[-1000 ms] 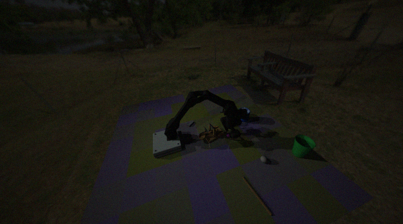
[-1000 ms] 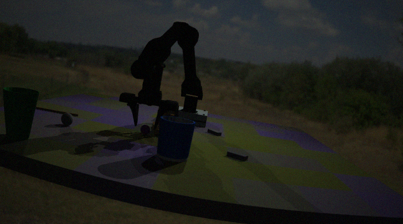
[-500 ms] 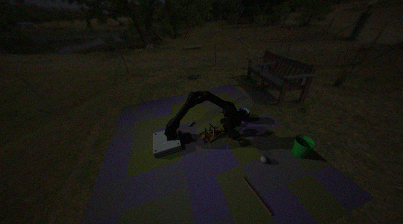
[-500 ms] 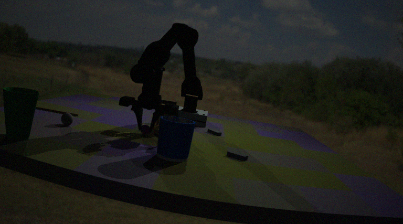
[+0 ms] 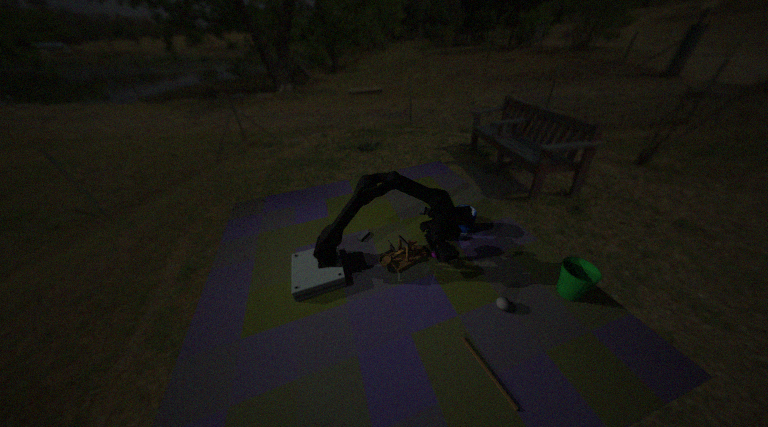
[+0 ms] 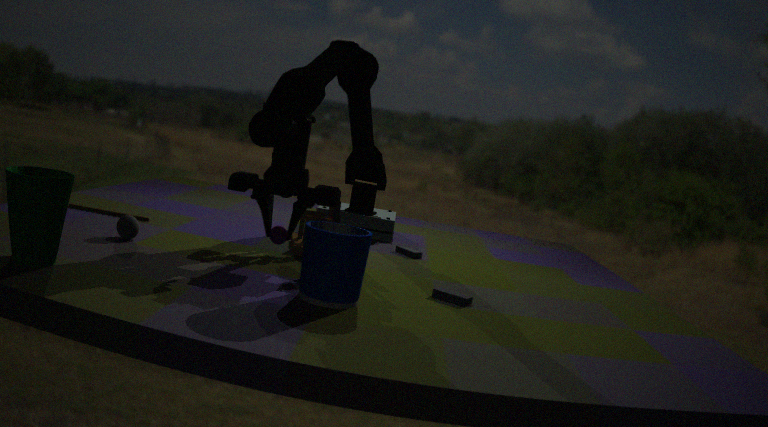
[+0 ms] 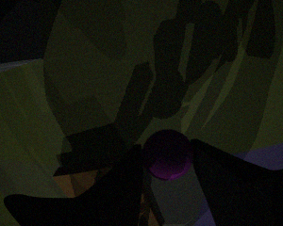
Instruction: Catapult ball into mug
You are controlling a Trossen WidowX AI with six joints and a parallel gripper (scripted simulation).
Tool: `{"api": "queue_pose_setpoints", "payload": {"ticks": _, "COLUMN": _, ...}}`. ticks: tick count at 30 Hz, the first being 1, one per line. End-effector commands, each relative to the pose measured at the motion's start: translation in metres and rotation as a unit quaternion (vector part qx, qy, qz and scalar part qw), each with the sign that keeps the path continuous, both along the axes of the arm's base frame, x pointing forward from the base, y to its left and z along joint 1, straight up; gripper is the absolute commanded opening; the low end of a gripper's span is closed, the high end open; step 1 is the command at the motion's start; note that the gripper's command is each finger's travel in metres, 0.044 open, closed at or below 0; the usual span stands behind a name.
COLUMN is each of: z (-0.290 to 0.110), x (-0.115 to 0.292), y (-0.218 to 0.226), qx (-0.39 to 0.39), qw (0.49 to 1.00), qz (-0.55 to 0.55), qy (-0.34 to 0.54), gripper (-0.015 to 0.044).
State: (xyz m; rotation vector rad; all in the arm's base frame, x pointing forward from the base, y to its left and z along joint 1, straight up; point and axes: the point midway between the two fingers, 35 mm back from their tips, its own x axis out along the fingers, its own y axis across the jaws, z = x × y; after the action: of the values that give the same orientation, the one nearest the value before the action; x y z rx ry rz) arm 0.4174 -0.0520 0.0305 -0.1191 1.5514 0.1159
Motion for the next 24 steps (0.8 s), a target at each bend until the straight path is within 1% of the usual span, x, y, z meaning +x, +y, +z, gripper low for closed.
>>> {"api": "queue_pose_setpoints", "payload": {"ticks": 1, "z": 0.031, "x": 0.005, "y": -0.001, "qx": -0.002, "qw": 1.000, "qz": -0.003, "qy": -0.011, "gripper": 0.0000}}
{"api": "queue_pose_setpoints", "payload": {"ticks": 13, "z": 0.099, "x": -0.003, "y": 0.000, "qx": -0.002, "qw": 1.000, "qz": -0.003, "qy": -0.010, "gripper": 0.0000}}
{"api": "queue_pose_setpoints", "payload": {"ticks": 20, "z": 0.103, "x": -0.005, "y": 0.000, "qx": -0.002, "qw": 1.000, "qz": -0.003, "qy": -0.009, "gripper": 0.0000}}
{"api": "queue_pose_setpoints", "payload": {"ticks": 24, "z": 0.101, "x": -0.014, "y": -0.001, "qx": -0.006, "qw": 1.000, "qz": 0.000, "qy": 0.000, "gripper": 0.0000}}
